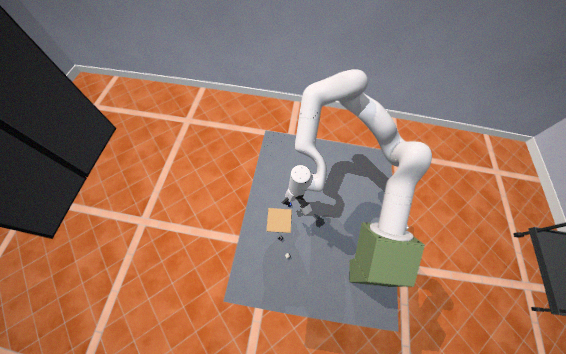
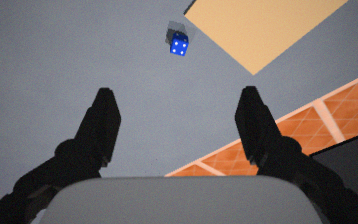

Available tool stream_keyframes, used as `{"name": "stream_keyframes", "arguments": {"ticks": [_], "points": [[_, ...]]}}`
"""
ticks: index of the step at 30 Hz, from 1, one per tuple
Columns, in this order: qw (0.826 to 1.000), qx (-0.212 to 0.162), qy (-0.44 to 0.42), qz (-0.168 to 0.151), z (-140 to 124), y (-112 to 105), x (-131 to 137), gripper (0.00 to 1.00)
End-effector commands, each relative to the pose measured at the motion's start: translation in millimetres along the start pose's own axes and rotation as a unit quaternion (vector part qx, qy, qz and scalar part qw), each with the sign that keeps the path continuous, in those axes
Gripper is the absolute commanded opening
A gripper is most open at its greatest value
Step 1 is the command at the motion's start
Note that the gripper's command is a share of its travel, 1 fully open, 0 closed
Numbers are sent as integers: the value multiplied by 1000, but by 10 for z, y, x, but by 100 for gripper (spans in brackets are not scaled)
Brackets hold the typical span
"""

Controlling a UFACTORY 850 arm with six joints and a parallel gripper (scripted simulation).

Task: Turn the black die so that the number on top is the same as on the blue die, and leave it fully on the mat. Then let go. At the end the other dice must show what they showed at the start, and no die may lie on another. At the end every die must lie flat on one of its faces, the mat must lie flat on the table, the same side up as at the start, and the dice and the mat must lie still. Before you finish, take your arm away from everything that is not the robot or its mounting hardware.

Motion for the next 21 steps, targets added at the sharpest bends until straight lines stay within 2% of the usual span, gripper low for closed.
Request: {"name": "stream_keyframes", "arguments": {"ticks": [1, 12, 17, 19, 21], "points": [[1000, 3, -1, -1, 29, 0, 12, 100], [1000, 3, -1, -1, 29, 17, 12, 100], [1000, 3, -1, -1, 32, 215, 13, 100], [1000, 3, -1, -1, 32, 215, 13, 100], [1000, 3, -1, -1, 33, 358, 14, 100]]}}
Point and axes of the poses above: the point where the finger pads meet when closed, its own y axis out along the fingers, its own x axis across the jaws, z = x × y, the point moved 9 cm from there along -y, back along the fingers, and after that the axes turned 2 degrees about y, right-handed, at the moved point
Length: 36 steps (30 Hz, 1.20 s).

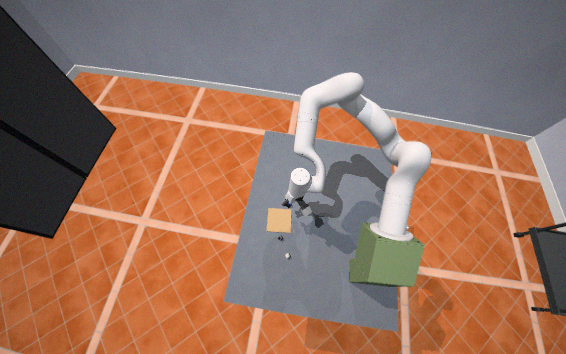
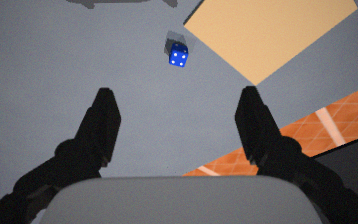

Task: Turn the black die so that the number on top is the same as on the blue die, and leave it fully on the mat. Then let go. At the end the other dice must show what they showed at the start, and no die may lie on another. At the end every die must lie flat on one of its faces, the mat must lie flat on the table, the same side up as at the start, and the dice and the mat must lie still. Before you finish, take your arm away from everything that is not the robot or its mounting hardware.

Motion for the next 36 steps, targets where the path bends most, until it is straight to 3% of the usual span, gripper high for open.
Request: {"name": "stream_keyframes", "arguments": {"ticks": [1, 7, 11, 36], "points": [[1000, -1, 0, -1, -4, 245, 7, 100], [1000, -1, 0, -1, -1, 721, 10, 100], [1000, -1, 0, -1, 0, 883, 11, 100], [1000, -1, 0, -1, 0, 903, 11, 100]]}}
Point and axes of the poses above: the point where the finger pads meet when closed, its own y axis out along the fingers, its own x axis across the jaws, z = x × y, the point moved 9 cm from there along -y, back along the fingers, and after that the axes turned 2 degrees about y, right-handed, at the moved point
